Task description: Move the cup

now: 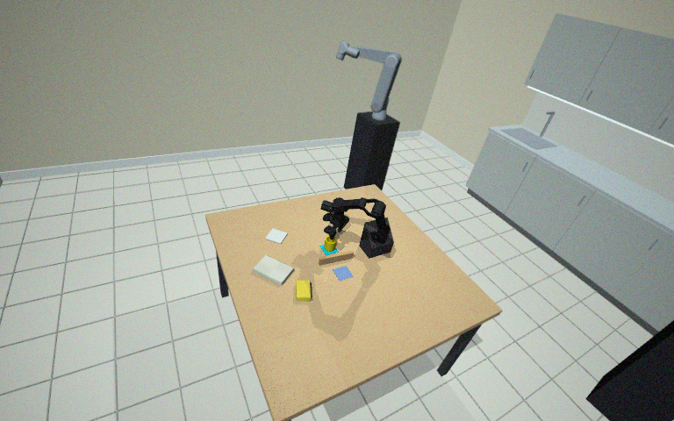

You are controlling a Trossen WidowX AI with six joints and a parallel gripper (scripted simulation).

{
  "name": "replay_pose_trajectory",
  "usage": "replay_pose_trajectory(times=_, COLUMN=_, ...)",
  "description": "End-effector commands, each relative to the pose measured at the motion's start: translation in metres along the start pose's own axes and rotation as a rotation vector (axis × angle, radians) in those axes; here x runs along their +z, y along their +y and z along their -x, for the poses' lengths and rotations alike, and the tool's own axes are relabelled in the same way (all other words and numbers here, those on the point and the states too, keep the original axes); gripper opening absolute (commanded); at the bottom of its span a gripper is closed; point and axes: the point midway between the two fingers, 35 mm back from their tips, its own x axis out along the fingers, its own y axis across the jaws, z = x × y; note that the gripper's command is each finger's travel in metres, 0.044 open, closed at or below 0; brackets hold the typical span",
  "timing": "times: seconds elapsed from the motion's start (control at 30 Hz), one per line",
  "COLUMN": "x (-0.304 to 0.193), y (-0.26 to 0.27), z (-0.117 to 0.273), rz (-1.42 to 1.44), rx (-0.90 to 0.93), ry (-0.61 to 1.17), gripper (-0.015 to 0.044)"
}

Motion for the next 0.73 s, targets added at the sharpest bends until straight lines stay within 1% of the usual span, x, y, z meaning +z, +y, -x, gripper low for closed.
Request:
replay_pose_trajectory(times=0.0, x=0.003, y=0.001, z=0.013, rz=0.006, rx=-0.001, ry=-0.012, gripper=0.0440)
replay_pose_trajectory(times=0.33, x=-0.001, y=0.000, z=0.062, rz=0.009, rx=-0.004, ry=-0.017, gripper=0.0440)
replay_pose_trajectory(times=0.7, x=-0.002, y=0.001, z=0.058, rz=0.005, rx=0.001, ry=-0.015, gripper=0.0440)
